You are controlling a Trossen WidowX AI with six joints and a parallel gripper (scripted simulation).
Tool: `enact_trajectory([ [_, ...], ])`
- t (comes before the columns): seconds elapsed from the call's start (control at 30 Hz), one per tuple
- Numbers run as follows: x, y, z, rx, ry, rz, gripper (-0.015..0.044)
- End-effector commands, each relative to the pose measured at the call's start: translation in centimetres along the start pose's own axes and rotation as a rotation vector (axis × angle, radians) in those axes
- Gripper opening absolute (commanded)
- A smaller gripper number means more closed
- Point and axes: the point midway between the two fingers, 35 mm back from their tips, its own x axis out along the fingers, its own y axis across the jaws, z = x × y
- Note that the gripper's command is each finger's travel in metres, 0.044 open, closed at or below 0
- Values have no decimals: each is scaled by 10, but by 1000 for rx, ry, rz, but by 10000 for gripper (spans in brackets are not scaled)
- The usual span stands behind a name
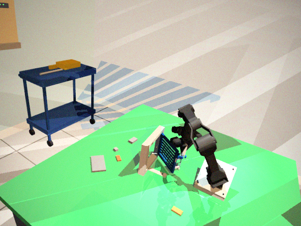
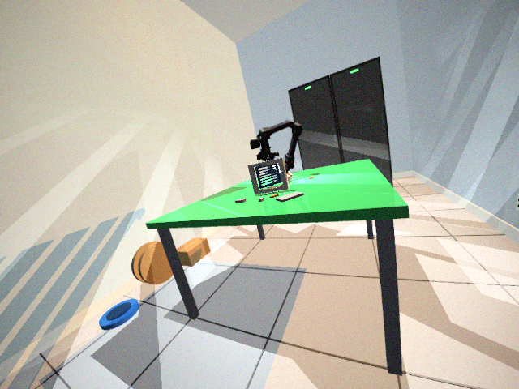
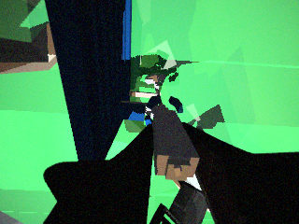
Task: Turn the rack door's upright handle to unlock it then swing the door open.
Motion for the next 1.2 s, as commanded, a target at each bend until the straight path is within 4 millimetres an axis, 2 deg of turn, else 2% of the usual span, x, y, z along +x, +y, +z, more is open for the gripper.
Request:
enact_trajectory([
  [0.0,0,-8,2,-74,-4,1,17],
  [0.57,0,-49,16,-347,-5,-3,17],
  [1.17,-1,-87,44,-653,-6,-7,17],
])
